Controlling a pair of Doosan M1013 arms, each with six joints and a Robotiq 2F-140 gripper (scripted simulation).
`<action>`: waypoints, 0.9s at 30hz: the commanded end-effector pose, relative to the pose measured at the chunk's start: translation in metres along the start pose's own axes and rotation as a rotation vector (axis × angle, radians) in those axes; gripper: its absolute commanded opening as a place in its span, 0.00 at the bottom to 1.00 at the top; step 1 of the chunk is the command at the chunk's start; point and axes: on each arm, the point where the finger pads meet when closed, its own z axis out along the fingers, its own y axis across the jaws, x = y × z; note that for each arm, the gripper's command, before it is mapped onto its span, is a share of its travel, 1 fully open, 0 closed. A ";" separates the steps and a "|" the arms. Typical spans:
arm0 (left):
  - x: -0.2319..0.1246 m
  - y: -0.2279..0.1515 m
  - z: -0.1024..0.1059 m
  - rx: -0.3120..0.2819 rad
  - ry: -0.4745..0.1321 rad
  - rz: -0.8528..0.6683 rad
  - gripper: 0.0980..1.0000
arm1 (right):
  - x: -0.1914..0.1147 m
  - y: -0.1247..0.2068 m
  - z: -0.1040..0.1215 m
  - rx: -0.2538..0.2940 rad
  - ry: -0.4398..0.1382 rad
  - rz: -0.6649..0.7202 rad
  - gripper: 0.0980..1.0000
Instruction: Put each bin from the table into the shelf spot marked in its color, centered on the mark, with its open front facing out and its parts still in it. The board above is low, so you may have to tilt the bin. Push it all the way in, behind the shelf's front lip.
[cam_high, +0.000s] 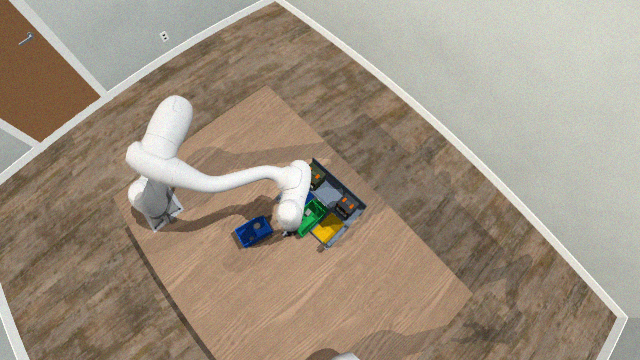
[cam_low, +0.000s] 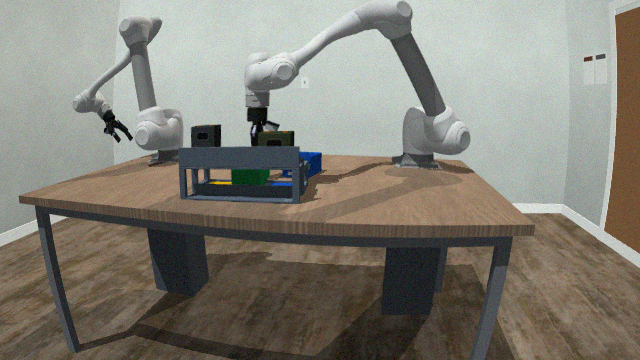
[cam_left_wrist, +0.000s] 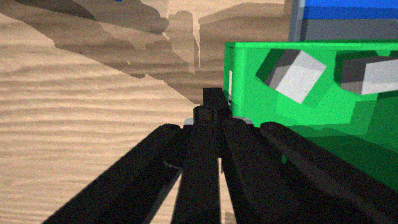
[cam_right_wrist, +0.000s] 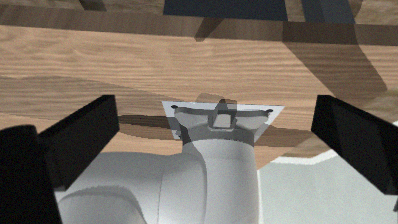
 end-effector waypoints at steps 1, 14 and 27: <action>0.000 0.001 -0.001 -0.001 -0.001 0.000 0.00 | 0.000 0.000 0.000 0.000 0.001 0.000 1.00; 0.000 0.003 -0.001 -0.001 -0.001 0.000 0.00 | 0.000 0.000 0.000 0.000 0.001 0.000 1.00; 0.000 0.008 -0.001 -0.001 -0.001 0.000 0.00 | 0.000 0.000 0.000 0.000 0.001 0.000 1.00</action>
